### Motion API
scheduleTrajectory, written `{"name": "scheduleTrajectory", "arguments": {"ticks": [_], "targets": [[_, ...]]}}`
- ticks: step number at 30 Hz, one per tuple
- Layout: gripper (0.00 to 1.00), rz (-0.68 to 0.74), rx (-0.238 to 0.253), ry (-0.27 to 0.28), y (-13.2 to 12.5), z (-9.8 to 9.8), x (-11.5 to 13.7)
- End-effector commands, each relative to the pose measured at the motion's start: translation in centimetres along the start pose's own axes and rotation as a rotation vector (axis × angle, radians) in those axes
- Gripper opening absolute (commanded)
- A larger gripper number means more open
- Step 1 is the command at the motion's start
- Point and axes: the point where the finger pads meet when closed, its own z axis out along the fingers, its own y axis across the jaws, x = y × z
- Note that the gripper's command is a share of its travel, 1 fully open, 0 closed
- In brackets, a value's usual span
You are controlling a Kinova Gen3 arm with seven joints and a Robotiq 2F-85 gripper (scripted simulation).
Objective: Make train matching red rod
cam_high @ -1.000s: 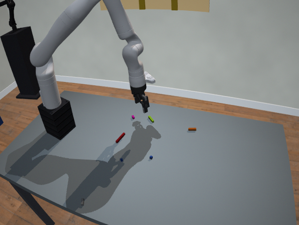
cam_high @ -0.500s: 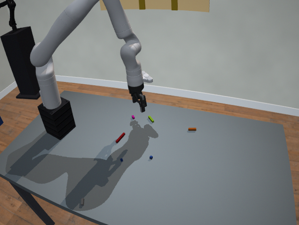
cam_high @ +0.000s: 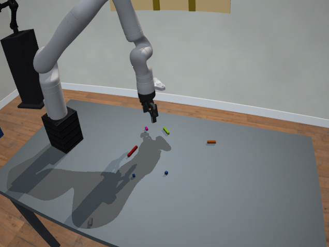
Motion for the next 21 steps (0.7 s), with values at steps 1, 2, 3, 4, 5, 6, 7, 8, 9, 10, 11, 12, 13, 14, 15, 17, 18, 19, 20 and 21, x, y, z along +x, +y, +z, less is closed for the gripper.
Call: {"name": "scheduleTrajectory", "arguments": {"ticks": [1, 2, 3, 4, 5, 6, 7, 8, 9, 10, 11, 12, 13, 14, 15, 17, 18, 19, 20, 21], "targets": [[1.00, -0.001, 0.000, 0.002, 0.0, -0.1, 0.1], [1.00, -0.001, 0.000, 0.002, 0.0, -0.1, 0.1], [1.00, 0.004, -0.004, -0.004, -0.4, -0.1, -0.4], [1.00, 0.004, -0.004, -0.004, -0.4, -0.1, -0.4], [1.00, 0.004, -0.004, -0.004, -0.4, -0.1, -0.4], [1.00, 0.004, -0.004, -0.004, -0.4, -0.1, -0.4], [1.00, 0.004, -0.004, -0.004, -0.4, -0.1, -0.4], [1.00, 0.004, -0.004, -0.004, -0.4, -0.1, -0.4], [1.00, 0.008, -0.007, -0.009, -0.7, -0.2, -0.8], [1.00, 0.008, -0.007, -0.009, -0.7, -0.2, -0.8], [1.00, 0.008, -0.007, -0.009, -0.7, -0.2, -0.8], [1.00, 0.008, -0.007, -0.009, -0.7, -0.2, -0.8], [1.00, 0.008, -0.007, -0.009, -0.7, -0.2, -0.8], [1.00, 0.008, -0.007, -0.009, -0.7, -0.2, -0.8], [1.00, 0.012, -0.010, -0.013, -0.9, -0.2, -1.2], [1.00, 0.012, -0.010, -0.013, -0.9, -0.2, -1.2], [1.00, 0.012, -0.010, -0.013, -0.9, -0.2, -1.2], [1.00, 0.012, -0.010, -0.013, -0.9, -0.2, -1.2], [1.00, 0.012, -0.010, -0.013, -0.9, -0.2, -1.2], [1.00, 0.016, -0.013, -0.017, -1.2, -0.3, -1.5]]}}
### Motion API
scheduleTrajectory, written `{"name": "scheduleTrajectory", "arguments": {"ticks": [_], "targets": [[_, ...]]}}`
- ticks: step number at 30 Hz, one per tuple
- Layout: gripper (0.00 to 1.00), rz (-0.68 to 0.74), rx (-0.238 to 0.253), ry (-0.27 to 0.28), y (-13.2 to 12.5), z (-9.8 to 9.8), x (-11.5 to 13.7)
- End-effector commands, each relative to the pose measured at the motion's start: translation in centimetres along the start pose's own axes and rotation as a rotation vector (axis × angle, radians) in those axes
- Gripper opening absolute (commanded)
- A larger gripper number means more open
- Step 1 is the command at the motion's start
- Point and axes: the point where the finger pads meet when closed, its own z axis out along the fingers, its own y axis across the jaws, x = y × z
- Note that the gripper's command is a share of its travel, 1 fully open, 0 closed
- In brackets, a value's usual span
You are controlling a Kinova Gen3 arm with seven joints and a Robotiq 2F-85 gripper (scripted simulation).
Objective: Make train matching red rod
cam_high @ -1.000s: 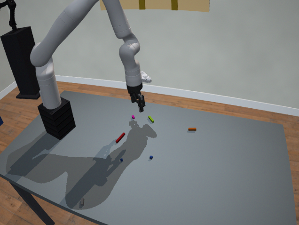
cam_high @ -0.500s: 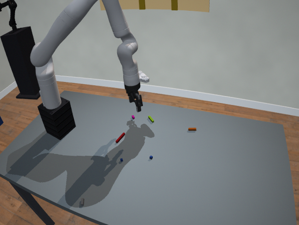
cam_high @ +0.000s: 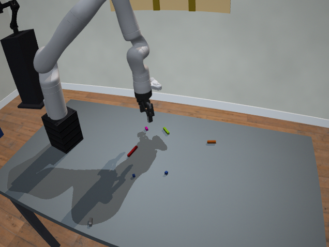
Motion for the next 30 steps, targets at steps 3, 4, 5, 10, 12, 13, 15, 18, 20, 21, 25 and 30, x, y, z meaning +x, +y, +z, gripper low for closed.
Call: {"name": "scheduleTrajectory", "arguments": {"ticks": [3, 4, 5, 10, 12, 13, 15, 18, 20, 21, 25, 30], "targets": [[1.00, -0.001, -0.002, -0.002, -0.3, -0.1, -0.2], [1.00, -0.001, -0.002, -0.002, -0.3, -0.1, -0.2], [1.00, 0.002, -0.004, -0.005, -0.5, -0.2, -0.5], [1.00, 0.005, -0.006, -0.008, -0.6, -0.2, -0.8], [1.00, 0.005, -0.006, -0.008, -0.6, -0.2, -0.8], [1.00, 0.005, -0.006, -0.008, -0.6, -0.2, -0.8], [1.00, 0.005, -0.006, -0.008, -0.6, -0.2, -0.8], [1.00, 0.007, -0.008, -0.011, -0.7, -0.2, -1.0], [1.00, 0.008, -0.009, -0.013, -0.8, -0.2, -1.1], [1.00, 0.008, -0.009, -0.013, -0.8, -0.2, -1.1], [1.00, 0.009, -0.010, -0.014, -0.9, -0.3, -1.3], [1.00, 0.010, -0.011, -0.015, -0.9, -0.3, -1.4]]}}
